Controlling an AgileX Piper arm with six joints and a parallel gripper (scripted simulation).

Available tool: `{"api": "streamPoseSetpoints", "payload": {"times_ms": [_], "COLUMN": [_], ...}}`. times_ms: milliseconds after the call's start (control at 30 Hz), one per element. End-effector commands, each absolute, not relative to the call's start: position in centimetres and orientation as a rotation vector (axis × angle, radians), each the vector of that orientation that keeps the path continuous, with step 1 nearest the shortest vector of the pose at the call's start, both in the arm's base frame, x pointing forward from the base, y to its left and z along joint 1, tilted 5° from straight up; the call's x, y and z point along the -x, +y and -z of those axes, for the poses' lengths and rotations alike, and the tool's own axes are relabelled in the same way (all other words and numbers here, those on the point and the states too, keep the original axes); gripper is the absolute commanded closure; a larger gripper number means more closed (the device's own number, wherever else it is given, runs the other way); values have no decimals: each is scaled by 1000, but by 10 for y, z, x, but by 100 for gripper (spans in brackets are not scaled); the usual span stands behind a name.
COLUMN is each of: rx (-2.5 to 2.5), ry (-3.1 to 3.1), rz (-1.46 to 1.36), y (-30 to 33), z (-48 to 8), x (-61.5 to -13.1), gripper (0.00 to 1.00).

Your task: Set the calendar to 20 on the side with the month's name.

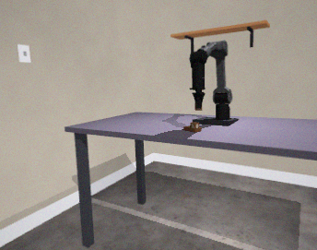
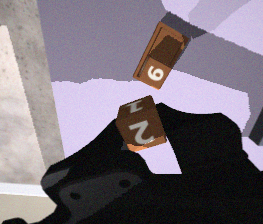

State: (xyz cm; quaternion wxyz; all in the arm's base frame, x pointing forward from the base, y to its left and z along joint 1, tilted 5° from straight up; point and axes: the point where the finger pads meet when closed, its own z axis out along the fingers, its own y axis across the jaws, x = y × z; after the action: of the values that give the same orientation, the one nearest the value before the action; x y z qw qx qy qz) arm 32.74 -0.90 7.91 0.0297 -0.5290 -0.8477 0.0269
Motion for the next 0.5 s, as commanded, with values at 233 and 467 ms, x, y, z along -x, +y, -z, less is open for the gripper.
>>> {"api": "streamPoseSetpoints", "payload": {"times_ms": [233,467], "rx": [880,571], "ry": [-2938,-3011], "rz": [-52,-41], "y": [34,50], "z": [-74,-71], "x": [-340,-344], "gripper": [65,65]}}
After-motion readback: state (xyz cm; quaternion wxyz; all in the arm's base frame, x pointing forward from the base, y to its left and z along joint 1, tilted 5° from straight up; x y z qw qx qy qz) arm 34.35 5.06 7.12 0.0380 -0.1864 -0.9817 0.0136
